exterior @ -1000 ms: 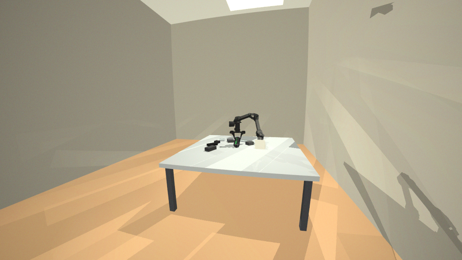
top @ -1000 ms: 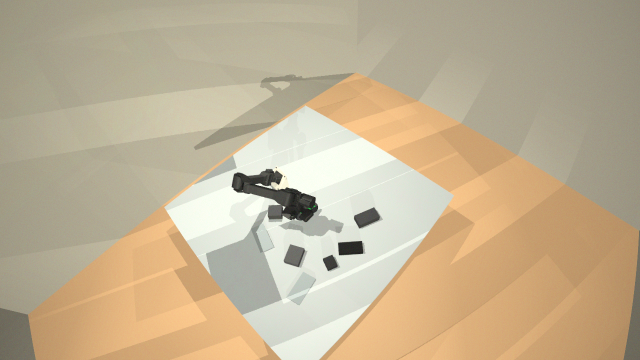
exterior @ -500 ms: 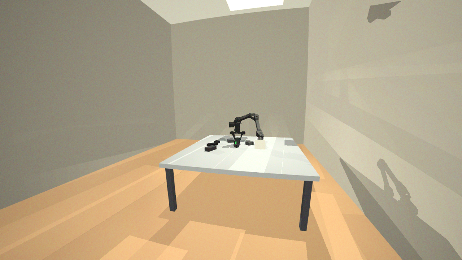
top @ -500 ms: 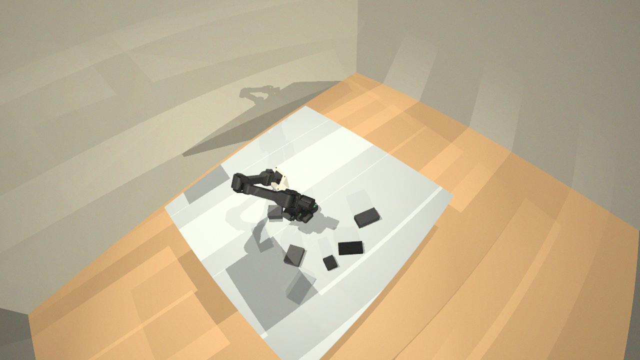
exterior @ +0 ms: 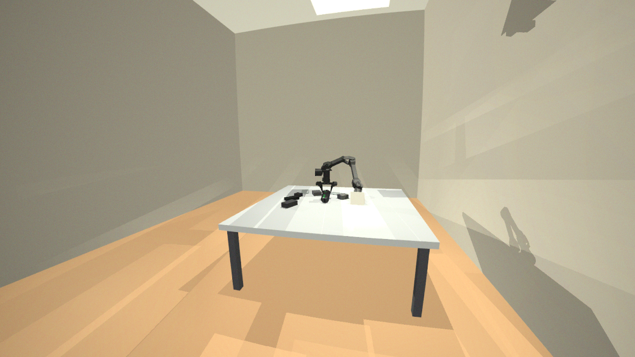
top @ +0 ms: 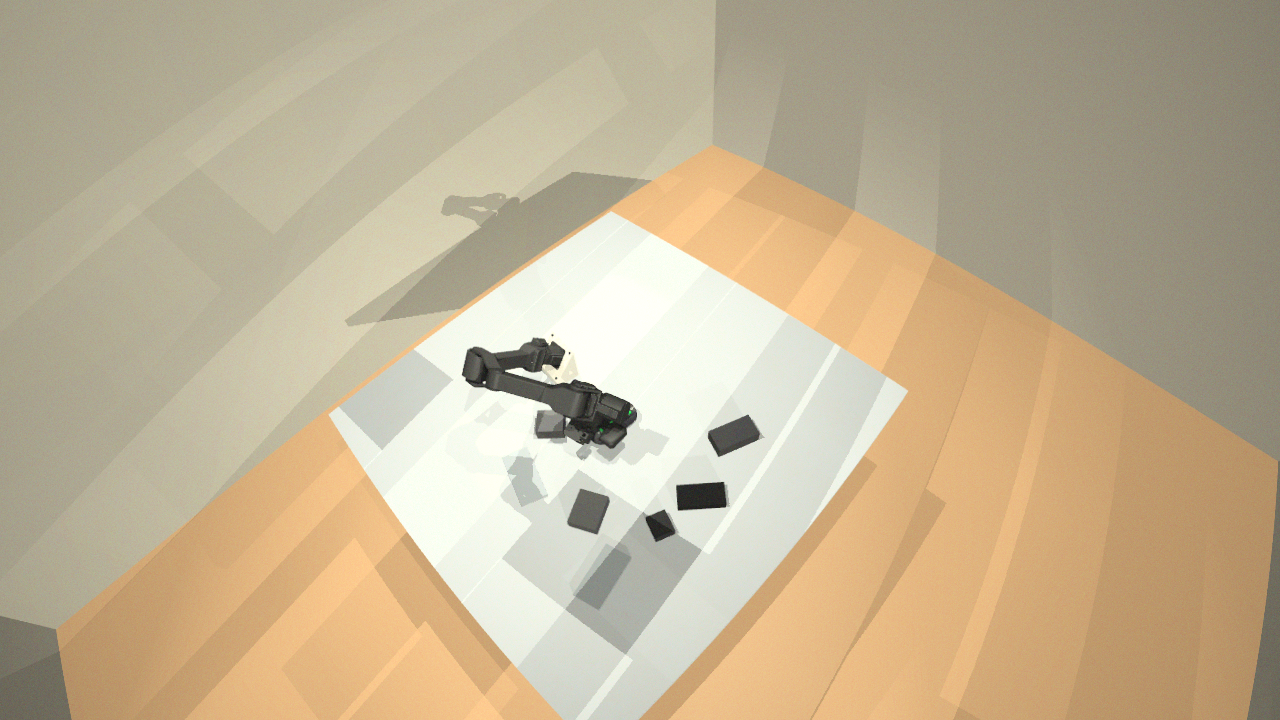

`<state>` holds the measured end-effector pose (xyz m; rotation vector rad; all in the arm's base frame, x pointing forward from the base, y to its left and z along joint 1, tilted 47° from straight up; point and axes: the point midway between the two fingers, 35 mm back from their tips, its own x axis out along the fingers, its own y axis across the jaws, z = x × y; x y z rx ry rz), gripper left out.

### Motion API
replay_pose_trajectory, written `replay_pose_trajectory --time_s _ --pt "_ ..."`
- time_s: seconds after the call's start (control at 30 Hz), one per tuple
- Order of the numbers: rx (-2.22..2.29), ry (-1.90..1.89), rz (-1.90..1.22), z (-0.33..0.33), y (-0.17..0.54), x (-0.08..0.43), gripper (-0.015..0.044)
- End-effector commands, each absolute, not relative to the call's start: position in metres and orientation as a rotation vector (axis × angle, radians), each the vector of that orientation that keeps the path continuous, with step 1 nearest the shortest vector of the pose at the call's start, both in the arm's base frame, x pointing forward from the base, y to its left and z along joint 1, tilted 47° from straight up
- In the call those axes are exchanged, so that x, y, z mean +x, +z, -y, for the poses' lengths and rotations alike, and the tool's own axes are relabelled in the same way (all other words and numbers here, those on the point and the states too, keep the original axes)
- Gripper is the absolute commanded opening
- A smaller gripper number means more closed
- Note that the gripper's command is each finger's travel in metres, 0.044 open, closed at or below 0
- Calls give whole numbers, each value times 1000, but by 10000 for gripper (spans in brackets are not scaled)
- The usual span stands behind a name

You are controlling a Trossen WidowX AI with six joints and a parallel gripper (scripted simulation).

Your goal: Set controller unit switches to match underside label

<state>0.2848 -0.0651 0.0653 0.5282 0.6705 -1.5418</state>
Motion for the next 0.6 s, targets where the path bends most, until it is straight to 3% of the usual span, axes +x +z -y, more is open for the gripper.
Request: replay_pose_trajectory --time_s 0.0,0.57 --pt "523 -1536 -676 66 63 284 338" --pt "522 -1536 -675 75 55 283 338"
